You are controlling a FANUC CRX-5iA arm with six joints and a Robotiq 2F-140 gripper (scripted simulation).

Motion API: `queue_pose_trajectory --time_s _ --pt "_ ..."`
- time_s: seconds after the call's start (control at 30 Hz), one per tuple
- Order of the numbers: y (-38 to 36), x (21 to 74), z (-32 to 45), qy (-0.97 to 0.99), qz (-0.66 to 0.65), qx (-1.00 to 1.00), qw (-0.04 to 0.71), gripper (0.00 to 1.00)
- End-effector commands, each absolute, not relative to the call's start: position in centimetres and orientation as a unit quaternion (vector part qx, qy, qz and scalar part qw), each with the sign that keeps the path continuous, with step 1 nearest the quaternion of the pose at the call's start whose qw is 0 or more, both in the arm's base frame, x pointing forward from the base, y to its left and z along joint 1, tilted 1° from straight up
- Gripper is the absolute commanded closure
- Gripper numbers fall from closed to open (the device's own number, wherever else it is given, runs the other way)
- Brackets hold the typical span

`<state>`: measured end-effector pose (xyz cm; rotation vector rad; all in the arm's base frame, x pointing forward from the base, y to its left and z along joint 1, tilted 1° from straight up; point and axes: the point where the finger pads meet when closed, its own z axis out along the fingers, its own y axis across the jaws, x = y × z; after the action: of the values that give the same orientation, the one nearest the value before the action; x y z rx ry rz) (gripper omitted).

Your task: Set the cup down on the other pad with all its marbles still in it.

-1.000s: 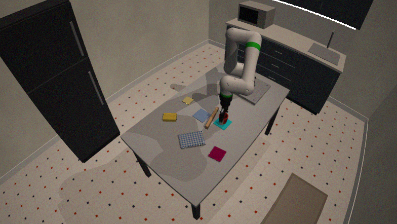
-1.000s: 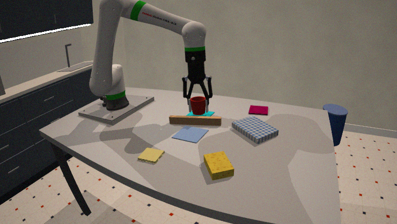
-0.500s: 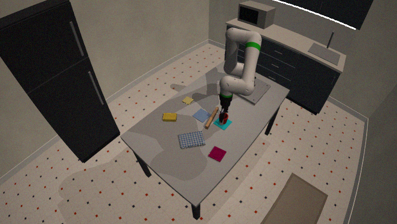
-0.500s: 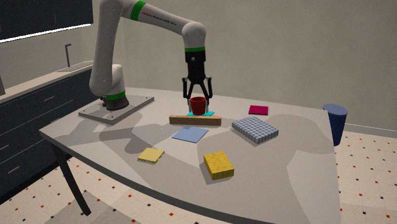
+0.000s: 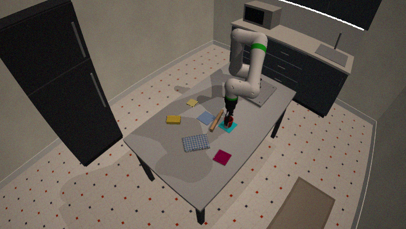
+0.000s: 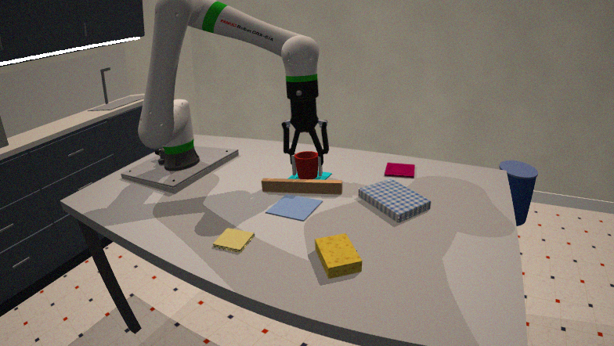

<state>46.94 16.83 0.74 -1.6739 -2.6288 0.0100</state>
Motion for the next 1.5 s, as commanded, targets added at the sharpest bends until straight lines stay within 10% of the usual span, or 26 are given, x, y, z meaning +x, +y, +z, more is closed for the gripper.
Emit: queue_pose_trajectory --time_s 0.0,1.47 --pt "16.85 46.95 0.63 -0.843 0.003 -0.537 0.012 0.51" --pt "16.85 46.94 0.60 -0.843 0.003 -0.537 0.012 0.41"
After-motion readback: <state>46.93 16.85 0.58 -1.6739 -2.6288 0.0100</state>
